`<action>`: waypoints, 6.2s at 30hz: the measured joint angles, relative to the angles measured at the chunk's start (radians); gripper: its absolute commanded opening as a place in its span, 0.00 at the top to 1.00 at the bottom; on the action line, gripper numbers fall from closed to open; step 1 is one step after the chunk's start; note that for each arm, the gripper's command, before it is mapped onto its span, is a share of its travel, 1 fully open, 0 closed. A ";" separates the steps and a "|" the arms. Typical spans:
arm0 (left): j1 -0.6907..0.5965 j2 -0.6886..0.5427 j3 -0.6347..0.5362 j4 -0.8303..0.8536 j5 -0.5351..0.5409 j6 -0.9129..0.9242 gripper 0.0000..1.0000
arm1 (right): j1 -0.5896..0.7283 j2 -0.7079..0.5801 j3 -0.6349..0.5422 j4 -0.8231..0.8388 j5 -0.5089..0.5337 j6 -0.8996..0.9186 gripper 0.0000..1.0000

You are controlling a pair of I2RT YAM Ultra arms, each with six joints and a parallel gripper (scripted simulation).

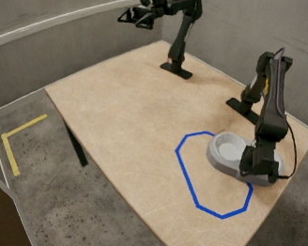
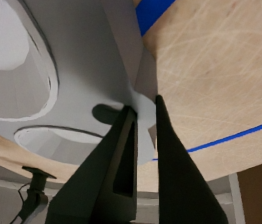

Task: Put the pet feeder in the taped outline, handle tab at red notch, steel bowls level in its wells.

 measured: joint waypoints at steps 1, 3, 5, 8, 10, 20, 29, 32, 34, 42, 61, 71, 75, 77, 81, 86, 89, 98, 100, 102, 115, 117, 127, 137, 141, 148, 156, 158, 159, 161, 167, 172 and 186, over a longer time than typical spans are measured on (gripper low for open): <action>0.002 0.003 0.005 -0.002 0.000 -0.015 0.84 | 0.000 0.000 0.000 0.000 0.000 0.000 0.00; 0.005 0.009 0.014 -0.004 0.000 -0.045 0.84 | 0.000 0.000 0.000 0.000 0.000 0.000 0.00; 0.008 0.014 0.022 -0.006 0.000 -0.069 0.84 | 0.000 0.000 0.000 0.000 0.000 0.000 0.00; 0.010 0.018 0.027 -0.009 0.000 -0.090 0.84 | 0.000 0.000 0.000 0.000 0.000 0.000 0.00; 0.012 0.022 0.034 -0.011 0.000 -0.119 0.84 | 0.000 0.000 0.000 0.000 0.000 0.000 0.00; 0.030 0.042 0.065 -0.019 0.001 -0.272 0.84 | 0.000 0.000 0.000 0.000 0.000 0.000 0.00; 0.040 0.051 0.080 -0.024 0.002 -0.378 0.84 | 0.000 0.000 0.000 0.000 0.000 0.000 0.00; 0.045 0.054 0.084 -0.024 0.002 -0.423 0.84 | 0.000 0.000 0.000 0.000 0.000 0.000 0.00; 0.048 0.056 0.087 -0.024 0.002 -0.454 0.84 | 0.000 0.000 0.000 0.000 0.000 0.000 0.00; 0.055 0.058 0.090 -0.024 0.001 -0.529 0.84 | 0.000 0.000 0.000 0.000 0.000 0.000 0.00; 0.055 0.059 0.089 -0.024 0.002 -0.554 0.53 | 0.000 0.000 0.000 0.000 0.000 0.000 0.00; 0.055 0.054 0.117 -0.052 0.002 -0.554 0.53 | 0.000 0.000 0.000 0.000 0.000 0.000 0.00; 0.055 0.043 0.155 -0.081 0.002 -0.554 0.53 | 0.000 0.000 0.000 0.000 0.000 0.000 0.00; 0.055 0.040 0.172 -0.098 0.002 -0.554 0.53 | 0.000 0.000 0.000 0.000 0.000 0.000 0.00; 0.055 0.039 0.210 -0.138 0.002 -0.554 0.53 | 0.000 0.000 0.000 0.000 0.000 0.000 0.00; 0.055 0.035 0.268 -0.193 0.002 -0.554 0.53 | 0.000 0.000 0.000 0.000 0.000 0.000 0.00; 0.055 0.034 0.293 -0.216 0.002 -0.554 0.53 | 0.000 0.000 0.000 0.000 0.000 0.000 0.00; 0.055 0.036 0.296 -0.246 0.002 -0.554 0.53 | 0.000 0.000 0.000 0.000 0.000 0.000 0.00; 0.055 0.035 0.297 -0.248 0.002 -0.554 0.70 | 0.000 0.001 -0.003 0.008 0.000 0.001 0.00; 0.055 0.036 0.297 -0.248 0.002 -0.554 0.70 | 0.002 0.005 -0.005 0.014 0.000 0.004 0.00; 0.055 0.036 0.297 -0.253 0.002 -0.554 0.70 | 0.002 0.007 -0.002 0.021 0.000 0.004 0.00; 0.055 0.037 0.295 -0.254 0.002 -0.547 0.70 | 0.002 0.007 -0.002 0.021 0.000 0.004 0.00; 0.055 0.040 0.286 -0.249 0.002 -0.173 0.70 | 0.002 0.007 -0.002 0.021 0.000 0.004 0.00; 0.055 0.042 0.283 -0.239 0.000 0.296 0.70 | 0.002 0.007 -0.002 0.021 0.000 0.004 0.00; 0.055 0.043 0.280 -0.234 0.000 0.477 0.70 | 0.002 0.007 -0.002 0.021 0.000 0.004 0.00; 0.055 0.048 0.280 -0.230 0.000 0.782 0.70 | 0.002 0.007 -0.002 0.021 0.000 0.004 0.00; 0.055 0.048 0.275 -0.227 0.000 1.146 0.70 | 0.002 0.007 -0.002 0.021 0.000 0.004 0.00; 0.055 0.049 0.272 -0.227 0.000 1.241 0.70 | 0.002 0.007 -0.002 0.021 0.000 0.004 0.00; 0.055 0.048 0.272 -0.227 0.000 1.282 0.70 | 0.002 0.007 -0.002 0.021 0.000 0.004 0.00; 0.055 0.048 0.272 -0.226 -0.001 1.358 0.70 | 0.002 0.007 -0.002 0.021 0.000 0.004 0.00; 0.055 0.048 0.266 -0.218 -0.002 1.637 0.70 | 0.002 0.007 -0.002 0.021 0.000 0.004 0.00; 0.055 0.051 0.254 -0.209 -0.002 1.874 0.70 | 0.002 0.007 -0.002 0.021 0.000 0.004 0.00; 0.055 0.058 0.244 -0.189 -0.003 2.492 0.70 | 0.002 0.007 -0.002 0.021 0.000 0.004 0.00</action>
